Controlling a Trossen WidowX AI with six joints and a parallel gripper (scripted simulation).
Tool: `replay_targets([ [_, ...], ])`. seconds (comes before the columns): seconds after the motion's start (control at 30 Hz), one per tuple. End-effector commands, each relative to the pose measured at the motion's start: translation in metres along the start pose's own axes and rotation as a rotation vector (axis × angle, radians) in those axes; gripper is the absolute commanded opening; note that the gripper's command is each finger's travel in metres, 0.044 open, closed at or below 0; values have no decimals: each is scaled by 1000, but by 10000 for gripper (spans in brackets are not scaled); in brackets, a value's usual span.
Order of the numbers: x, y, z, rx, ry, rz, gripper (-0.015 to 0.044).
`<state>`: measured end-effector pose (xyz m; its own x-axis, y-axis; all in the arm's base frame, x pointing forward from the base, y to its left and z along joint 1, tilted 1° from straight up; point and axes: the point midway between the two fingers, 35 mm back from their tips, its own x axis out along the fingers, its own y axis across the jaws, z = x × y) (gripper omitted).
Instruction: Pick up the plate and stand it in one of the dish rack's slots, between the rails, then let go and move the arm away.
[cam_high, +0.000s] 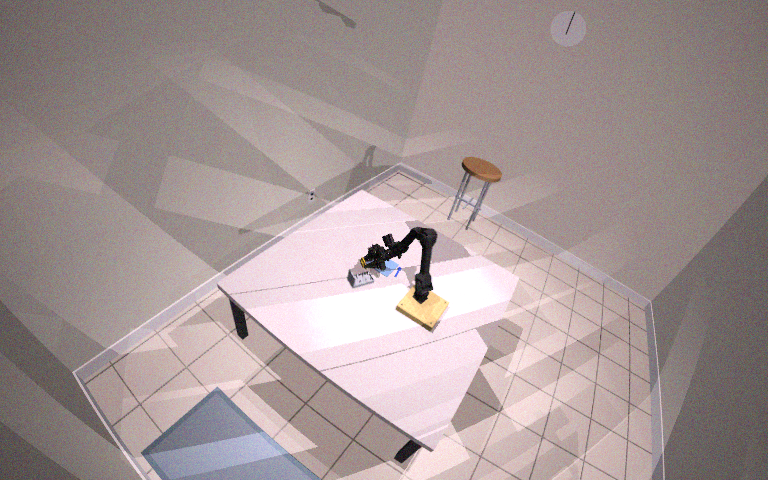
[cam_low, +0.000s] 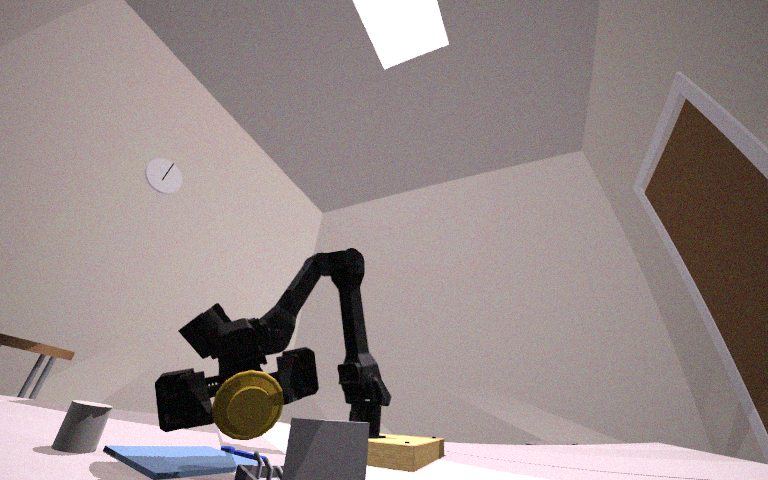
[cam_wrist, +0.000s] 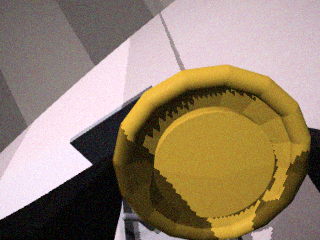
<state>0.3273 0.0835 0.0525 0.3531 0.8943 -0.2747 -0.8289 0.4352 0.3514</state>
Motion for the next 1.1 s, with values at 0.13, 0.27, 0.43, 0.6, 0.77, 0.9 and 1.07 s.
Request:
replay_targets([
  [0.13,-12,18,-8,-193,-126,74,0],
  [0.27,-19,30,-11,-300,-191,108,0],
  [0.43,-26,41,-15,-392,-248,134,0],
  [0.6,-26,41,-15,-392,-248,134,0],
  [0.77,-25,41,-15,-392,-247,135,0],
  [0.9,-22,38,-19,-387,-243,135,0],
  [1.07,-18,34,-23,-380,-238,136,0],
])
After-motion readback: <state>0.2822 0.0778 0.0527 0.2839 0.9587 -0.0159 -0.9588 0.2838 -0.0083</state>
